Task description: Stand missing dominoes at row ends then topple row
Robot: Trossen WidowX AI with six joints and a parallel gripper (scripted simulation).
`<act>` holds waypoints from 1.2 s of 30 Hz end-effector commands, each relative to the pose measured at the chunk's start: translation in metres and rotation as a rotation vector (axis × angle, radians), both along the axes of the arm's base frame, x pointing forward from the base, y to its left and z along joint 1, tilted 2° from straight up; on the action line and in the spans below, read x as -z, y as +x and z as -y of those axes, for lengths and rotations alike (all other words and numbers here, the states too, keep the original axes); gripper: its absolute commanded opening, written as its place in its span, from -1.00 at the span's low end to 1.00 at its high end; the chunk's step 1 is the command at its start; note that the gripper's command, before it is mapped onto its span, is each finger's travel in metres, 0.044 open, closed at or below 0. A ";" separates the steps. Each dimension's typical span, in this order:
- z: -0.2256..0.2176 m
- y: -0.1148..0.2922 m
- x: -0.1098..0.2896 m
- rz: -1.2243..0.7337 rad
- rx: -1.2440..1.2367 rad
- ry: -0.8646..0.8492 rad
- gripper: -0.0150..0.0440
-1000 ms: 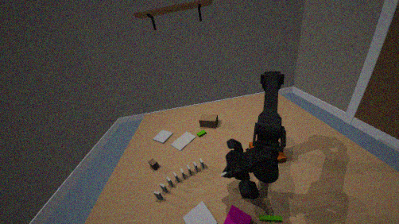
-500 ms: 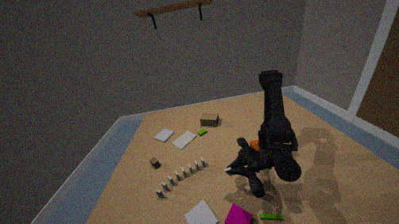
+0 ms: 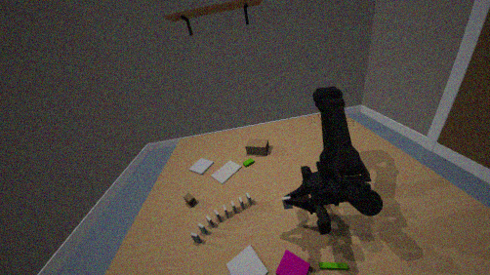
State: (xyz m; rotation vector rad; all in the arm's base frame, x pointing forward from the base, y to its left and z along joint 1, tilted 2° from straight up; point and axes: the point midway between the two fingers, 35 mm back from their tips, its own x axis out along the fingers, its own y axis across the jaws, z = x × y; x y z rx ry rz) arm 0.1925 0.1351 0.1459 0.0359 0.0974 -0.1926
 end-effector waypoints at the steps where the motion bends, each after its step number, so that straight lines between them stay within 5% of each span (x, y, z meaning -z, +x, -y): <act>1: 0.003 -0.004 -0.001 0.037 0.007 0.018 -0.41; 36: -0.013 0.004 0.032 0.032 0.008 0.019 -0.41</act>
